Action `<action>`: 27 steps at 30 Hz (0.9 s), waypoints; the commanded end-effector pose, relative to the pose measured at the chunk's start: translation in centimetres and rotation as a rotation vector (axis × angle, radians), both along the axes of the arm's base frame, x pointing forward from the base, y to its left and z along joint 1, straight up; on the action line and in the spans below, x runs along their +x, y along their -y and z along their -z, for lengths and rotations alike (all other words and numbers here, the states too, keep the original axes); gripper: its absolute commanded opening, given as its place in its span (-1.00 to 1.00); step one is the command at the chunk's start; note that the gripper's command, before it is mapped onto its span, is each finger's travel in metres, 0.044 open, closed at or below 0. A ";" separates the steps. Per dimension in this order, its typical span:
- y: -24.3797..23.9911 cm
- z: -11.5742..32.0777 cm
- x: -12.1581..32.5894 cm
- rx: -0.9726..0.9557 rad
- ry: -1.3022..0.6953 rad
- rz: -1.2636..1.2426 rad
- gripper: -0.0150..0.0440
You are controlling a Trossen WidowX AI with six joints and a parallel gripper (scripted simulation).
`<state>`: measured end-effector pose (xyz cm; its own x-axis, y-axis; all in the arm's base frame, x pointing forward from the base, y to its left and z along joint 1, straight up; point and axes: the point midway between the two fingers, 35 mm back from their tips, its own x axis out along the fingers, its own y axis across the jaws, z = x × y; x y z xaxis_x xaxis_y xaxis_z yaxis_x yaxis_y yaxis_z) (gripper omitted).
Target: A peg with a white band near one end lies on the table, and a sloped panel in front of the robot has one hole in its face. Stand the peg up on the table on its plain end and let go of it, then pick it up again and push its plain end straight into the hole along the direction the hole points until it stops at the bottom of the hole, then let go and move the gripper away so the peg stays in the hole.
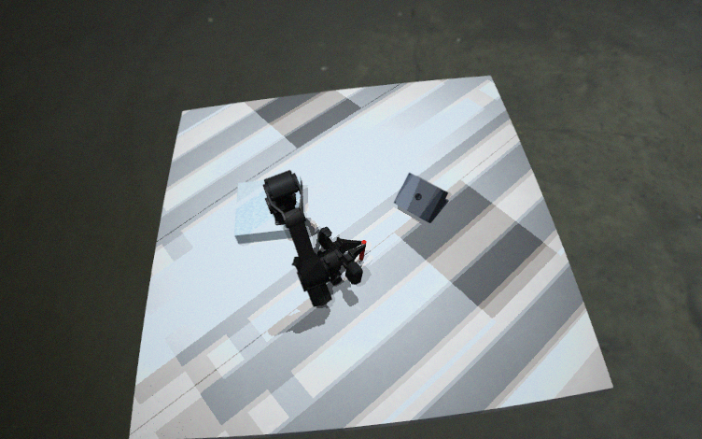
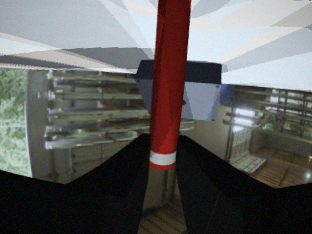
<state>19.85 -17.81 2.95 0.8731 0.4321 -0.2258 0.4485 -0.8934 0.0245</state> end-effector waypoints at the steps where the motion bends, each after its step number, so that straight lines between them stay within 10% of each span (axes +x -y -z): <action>1: 0.1 0.2 -0.1 0.000 0.000 0.000 -0.33; 27: 0.3 0.3 -0.5 0.014 0.009 0.006 -0.33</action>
<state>19.51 -18.09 2.90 0.8780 0.4299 -0.2106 0.4426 -0.8966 0.0152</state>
